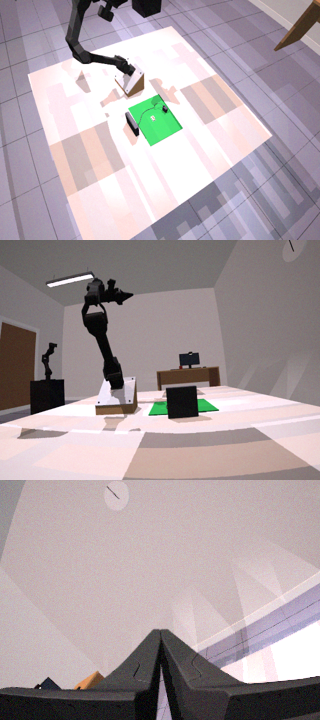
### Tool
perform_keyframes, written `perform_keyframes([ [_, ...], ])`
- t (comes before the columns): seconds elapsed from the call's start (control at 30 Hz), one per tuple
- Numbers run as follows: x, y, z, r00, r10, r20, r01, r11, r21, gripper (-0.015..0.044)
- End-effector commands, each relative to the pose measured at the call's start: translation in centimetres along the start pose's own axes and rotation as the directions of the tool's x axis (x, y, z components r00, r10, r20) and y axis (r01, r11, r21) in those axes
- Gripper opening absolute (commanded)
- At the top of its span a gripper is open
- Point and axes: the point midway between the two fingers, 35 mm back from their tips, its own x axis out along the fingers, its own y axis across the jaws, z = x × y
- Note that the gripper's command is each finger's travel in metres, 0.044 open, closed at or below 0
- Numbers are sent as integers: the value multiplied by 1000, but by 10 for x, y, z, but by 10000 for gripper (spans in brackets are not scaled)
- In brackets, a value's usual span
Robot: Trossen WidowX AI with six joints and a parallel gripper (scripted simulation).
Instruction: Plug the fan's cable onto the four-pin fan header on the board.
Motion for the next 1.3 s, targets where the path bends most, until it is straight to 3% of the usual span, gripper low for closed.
perform_keyframes([
  [0.0,0,0,0,1000,0,0,0,1000,0,26],
  [0.13,11,3,-10,999,-8,-33,8,1000,2,131],
  [0.33,83,0,-73,969,-177,-175,131,961,-243,289],
  [0.53,140,-32,-144,873,-349,-342,193,889,-415,440],
  [0.7,182,-77,-195,733,-505,-456,217,809,-547,440],
  [0.87,210,-135,-246,531,-634,-561,205,739,-642,440],
  [1.07,220,-214,-306,216,-716,-664,163,697,-699,440],
  [1.27,204,-285,-358,-116,-684,-721,132,709,-693,440],
])
